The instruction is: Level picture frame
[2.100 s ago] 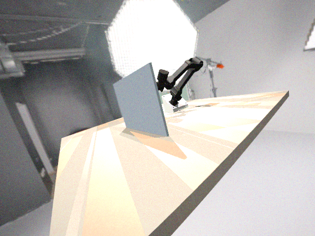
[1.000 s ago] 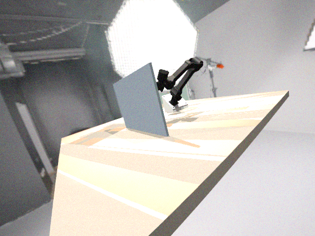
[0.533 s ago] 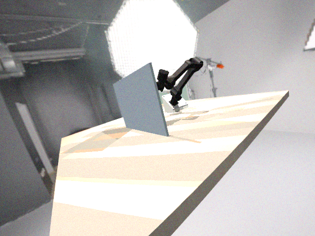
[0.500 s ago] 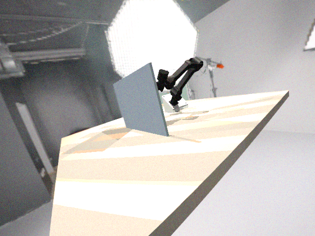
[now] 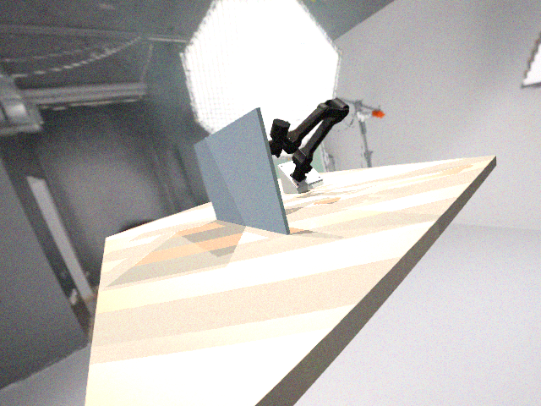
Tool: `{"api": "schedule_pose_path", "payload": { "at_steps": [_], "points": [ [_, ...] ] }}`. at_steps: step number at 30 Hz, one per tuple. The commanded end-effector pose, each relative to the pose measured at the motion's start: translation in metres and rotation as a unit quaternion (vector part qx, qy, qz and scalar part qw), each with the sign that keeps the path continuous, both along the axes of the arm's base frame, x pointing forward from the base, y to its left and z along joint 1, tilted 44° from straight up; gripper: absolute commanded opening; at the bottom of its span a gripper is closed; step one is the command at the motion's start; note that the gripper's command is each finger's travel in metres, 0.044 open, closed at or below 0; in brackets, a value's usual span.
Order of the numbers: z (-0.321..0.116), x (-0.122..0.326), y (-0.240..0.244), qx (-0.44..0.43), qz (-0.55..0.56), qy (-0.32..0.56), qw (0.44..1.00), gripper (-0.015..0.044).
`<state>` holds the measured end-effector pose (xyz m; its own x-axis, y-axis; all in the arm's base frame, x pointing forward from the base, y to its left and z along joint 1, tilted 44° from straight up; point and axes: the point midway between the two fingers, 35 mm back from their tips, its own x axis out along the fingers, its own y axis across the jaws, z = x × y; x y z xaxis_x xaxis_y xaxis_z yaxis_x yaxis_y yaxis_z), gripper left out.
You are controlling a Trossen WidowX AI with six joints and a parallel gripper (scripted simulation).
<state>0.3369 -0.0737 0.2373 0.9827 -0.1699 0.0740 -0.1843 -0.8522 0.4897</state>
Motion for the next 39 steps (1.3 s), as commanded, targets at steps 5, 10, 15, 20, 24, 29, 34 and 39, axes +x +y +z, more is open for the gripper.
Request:
{"api": "schedule_pose_path", "payload": {
  "at_steps": [5,10,15,20,24,29,34,39],
  "points": [
    [0.0089,-0.0005,-0.0004,-0.002,-0.003,-0.010,1.000,0.0000],
    [0.0117,-0.0007,-0.0001,-0.002,-0.003,-0.010,1.000,0.0000],
    [0.0122,-0.0007,0.0002,-0.002,-0.003,-0.010,1.000,0.0000],
    [0.0118,-0.0005,0.0010,-0.002,-0.003,-0.010,1.000,0.0000],
    [0.0118,-0.0005,0.0010,-0.002,-0.003,-0.010,1.000,0.0000],
    [0.0117,-0.0005,0.0011,-0.002,-0.003,-0.010,1.000,0.0000],
    [0.0121,-0.0005,0.0012,-0.002,-0.003,-0.010,1.000,0.0000],
    [0.0124,-0.0005,0.0014,-0.002,-0.003,-0.010,1.000,0.0000]
  ]
}}
